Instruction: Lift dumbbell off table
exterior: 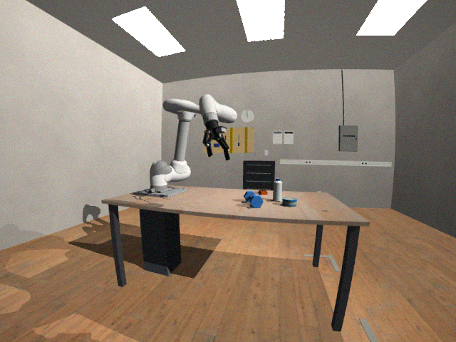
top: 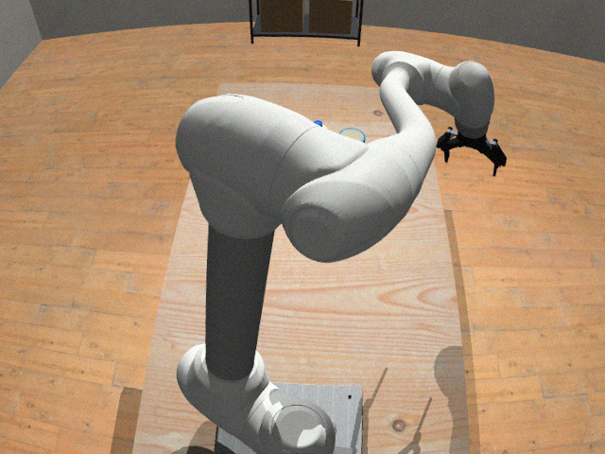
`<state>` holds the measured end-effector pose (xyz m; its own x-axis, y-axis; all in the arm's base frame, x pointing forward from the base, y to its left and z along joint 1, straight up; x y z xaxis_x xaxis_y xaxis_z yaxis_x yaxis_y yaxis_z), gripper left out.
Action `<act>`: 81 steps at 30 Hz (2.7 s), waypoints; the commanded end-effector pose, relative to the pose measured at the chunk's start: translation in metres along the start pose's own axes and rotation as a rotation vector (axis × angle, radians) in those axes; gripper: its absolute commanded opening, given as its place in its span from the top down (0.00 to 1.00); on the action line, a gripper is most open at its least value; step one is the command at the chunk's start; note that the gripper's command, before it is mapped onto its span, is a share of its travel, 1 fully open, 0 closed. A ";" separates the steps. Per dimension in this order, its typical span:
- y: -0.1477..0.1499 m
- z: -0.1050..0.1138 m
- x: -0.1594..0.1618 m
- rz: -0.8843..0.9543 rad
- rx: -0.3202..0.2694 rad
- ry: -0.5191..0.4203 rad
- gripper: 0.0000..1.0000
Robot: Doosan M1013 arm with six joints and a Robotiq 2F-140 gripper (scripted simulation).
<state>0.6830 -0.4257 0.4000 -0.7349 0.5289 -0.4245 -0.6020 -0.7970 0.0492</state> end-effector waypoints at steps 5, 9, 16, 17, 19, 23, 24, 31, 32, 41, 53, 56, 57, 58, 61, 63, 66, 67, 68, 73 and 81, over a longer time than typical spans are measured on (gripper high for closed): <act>-0.064 -0.035 0.000 -0.162 -0.027 -0.092 0.00; -0.096 -0.051 0.002 -0.243 -0.030 -0.140 0.00; -0.147 -0.076 0.010 -0.366 -0.020 -0.214 0.00; -0.156 -0.080 0.011 -0.386 -0.017 -0.226 0.00; -0.172 -0.088 0.015 -0.424 -0.010 -0.249 0.00; -0.205 -0.103 0.023 -0.499 0.009 -0.295 0.00; -0.213 -0.106 0.025 -0.518 0.014 -0.306 0.00; -0.268 -0.130 0.043 -0.640 0.062 -0.377 0.00; -0.274 -0.132 0.046 -0.652 0.067 -0.384 0.00; -0.324 -0.152 0.067 -0.761 0.128 -0.442 0.00; -0.324 -0.205 0.091 -0.761 0.127 -0.438 0.00; -0.325 -0.230 0.103 -0.761 0.127 -0.438 0.00; -0.325 -0.238 0.107 -0.761 0.127 -0.438 0.00; -0.325 -0.244 0.110 -0.762 0.127 -0.438 0.00; -0.325 -0.246 0.111 -0.762 0.127 -0.438 0.00; -0.326 -0.245 0.109 -0.762 0.126 -0.437 0.00; -0.326 -0.244 0.107 -0.762 0.124 -0.435 0.00; -0.326 -0.244 0.108 -0.762 0.125 -0.436 0.00; -0.326 -0.244 0.108 -0.762 0.126 -0.436 0.00; -0.326 -0.244 0.108 -0.762 0.126 -0.436 0.00; -0.327 -0.244 0.108 -0.762 0.124 -0.436 0.00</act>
<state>0.8749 -0.1798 0.1202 -0.1631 0.9866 -0.0030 -0.9866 -0.1631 0.0046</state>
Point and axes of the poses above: the point where the finger pads meet when closed, its own z axis back along the fingers, its own y axis across the jaws, x = y × z, the point moved 10 cm from there along z, back along the fingers, and after that the axes turned 13 degrees about -z, right-handed, at the moved point
